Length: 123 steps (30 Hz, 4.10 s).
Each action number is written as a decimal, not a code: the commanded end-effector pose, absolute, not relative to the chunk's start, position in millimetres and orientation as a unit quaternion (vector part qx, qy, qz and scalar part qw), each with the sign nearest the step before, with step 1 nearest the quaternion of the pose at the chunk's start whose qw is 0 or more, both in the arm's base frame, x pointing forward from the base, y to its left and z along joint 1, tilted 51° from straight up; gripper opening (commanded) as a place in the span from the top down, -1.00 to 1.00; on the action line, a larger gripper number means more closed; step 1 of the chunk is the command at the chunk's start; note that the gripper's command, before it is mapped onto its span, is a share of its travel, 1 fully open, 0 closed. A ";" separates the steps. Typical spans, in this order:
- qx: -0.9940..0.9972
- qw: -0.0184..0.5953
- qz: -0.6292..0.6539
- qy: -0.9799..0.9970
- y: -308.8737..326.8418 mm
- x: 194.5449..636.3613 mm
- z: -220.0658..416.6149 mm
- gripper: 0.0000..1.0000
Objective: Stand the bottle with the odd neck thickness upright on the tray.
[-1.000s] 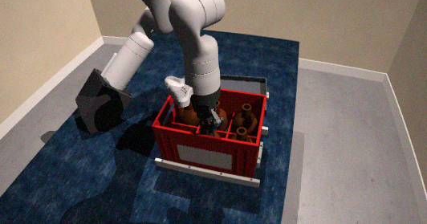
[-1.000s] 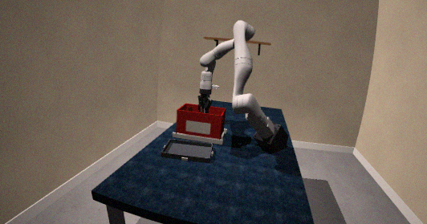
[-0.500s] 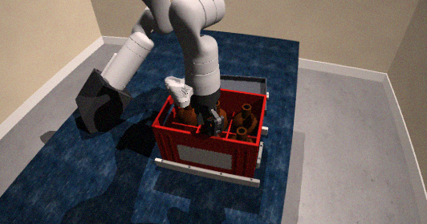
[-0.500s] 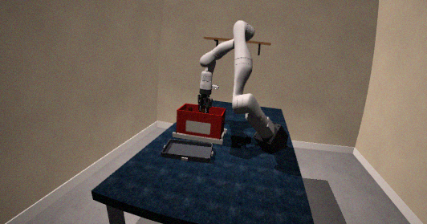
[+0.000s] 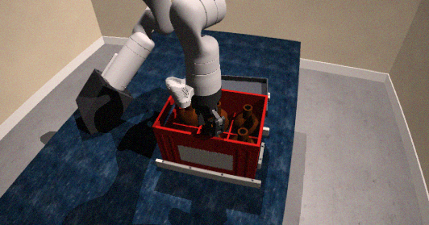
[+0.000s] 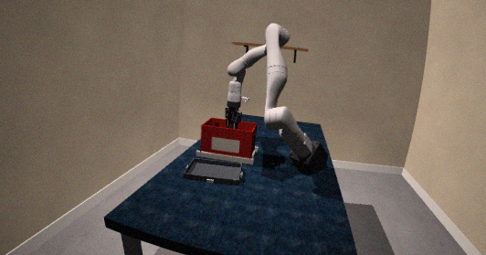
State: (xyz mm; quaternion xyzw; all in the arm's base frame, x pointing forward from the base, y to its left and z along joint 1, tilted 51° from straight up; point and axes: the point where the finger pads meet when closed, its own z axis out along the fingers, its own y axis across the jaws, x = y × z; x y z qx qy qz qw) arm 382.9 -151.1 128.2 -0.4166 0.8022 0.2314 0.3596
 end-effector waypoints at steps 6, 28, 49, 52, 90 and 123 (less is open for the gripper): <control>-0.416 0.360 0.231 0.803 -151.7 383.0 128.4 -0.27; -0.416 0.360 0.231 0.803 -172.5 371.0 148.1 -0.27; -0.416 0.360 0.231 0.803 -208.2 350.5 181.9 -0.27; -0.416 0.360 0.231 0.803 -209.6 349.7 183.2 -0.27; -0.416 0.360 0.231 0.803 -209.9 349.5 183.6 1.00; -0.416 0.360 0.231 0.802 -144.1 321.6 235.7 -0.27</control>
